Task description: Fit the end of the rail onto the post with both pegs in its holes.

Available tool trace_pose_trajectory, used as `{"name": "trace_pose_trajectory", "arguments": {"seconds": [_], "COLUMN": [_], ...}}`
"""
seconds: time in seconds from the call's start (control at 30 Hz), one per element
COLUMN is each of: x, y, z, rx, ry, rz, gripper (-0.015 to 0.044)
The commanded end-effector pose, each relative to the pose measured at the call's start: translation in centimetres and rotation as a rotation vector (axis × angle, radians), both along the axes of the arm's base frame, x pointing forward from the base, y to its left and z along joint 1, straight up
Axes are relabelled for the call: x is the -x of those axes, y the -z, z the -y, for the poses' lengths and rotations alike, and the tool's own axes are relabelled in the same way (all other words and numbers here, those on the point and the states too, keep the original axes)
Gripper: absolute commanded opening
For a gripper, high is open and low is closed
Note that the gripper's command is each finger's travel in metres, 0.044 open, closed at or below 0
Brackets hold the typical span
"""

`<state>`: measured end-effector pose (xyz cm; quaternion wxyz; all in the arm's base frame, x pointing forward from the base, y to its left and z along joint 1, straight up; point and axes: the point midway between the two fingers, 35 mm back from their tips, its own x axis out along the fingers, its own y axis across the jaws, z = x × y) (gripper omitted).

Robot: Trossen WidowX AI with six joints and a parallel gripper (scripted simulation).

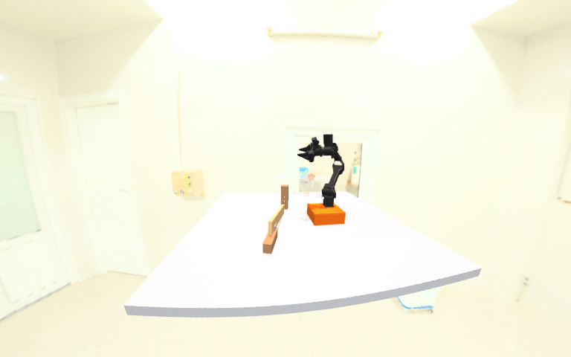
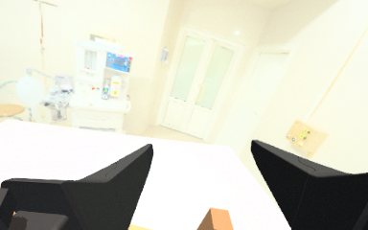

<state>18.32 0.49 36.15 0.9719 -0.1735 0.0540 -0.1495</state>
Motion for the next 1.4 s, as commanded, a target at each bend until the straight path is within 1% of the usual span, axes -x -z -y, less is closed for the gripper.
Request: {"name": "trace_pose_trajectory", "arguments": {"seconds": [0.0, 0.03, 0.13, 0.3, 0.43, 0.53, 0.7, 0.8, 0.9, 0.97, 1.37], "x": [-0.1, -0.6, -3.2, -8.0, -11.1, -12.8, -14.2, -14.4, -14.2, -14.2, -14.3], "y": [0.1, 0.3, 1.9, 6.7, 11.7, 15.8, 22.5, 26.0, 29.1, 29.8, 30.7], "z": [-0.1, -0.5, -2.5, -4.3, -4.3, -3.6, -1.7, -0.5, 0.7, 0.9, 1.1], "rx": [0.013, 0.051, 0.255, 0.544, 0.693, 0.749, 0.73, 0.662, 0.565, 0.539, 0.539], "ry": [-0.002, -0.009, -0.052, -0.161, -0.29, -0.416, -0.664, -0.823, -0.975, -1.008, -1.008], "rz": [-0.009, -0.035, -0.196, -0.522, -0.8, -1.004, -1.287, -1.406, -1.48, -1.492, -1.492], "gripper": [0.0426, 0.044, 0.044, 0.044, 0.044, 0.044, 0.044, 0.044, 0.044, 0.044, 0.044]}}
